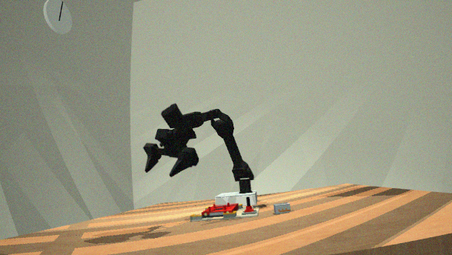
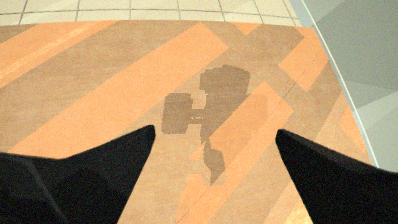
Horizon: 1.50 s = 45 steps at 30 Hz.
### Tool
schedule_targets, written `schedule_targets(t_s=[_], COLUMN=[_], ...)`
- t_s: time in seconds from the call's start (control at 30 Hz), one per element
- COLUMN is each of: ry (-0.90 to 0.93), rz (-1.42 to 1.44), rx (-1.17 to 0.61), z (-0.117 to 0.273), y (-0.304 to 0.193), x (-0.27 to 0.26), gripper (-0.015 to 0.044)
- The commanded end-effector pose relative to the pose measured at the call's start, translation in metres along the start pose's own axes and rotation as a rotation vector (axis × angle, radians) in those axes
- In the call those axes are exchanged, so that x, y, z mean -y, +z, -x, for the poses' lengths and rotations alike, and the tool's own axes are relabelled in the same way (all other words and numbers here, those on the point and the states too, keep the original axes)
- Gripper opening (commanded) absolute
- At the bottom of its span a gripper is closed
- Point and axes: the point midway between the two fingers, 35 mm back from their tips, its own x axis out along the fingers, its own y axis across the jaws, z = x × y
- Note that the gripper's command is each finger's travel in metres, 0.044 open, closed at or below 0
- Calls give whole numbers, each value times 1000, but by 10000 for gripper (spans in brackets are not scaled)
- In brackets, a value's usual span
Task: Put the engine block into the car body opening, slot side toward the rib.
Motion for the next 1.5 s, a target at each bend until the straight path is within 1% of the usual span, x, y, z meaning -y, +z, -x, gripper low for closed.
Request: schedule_targets(t_s=[0.0,0.33,0.7,1.1,1.47], ry=[41,159,314,488,656], rz=[104,390,711,1079,1416], rx=[-29,-95,-154,-203,-230], z=[4,19,45,82,123], y=[-4,-17,-33,-62,-94], x=[-24,-88,-159,-224,-273], gripper=[440,440,440,440,440])
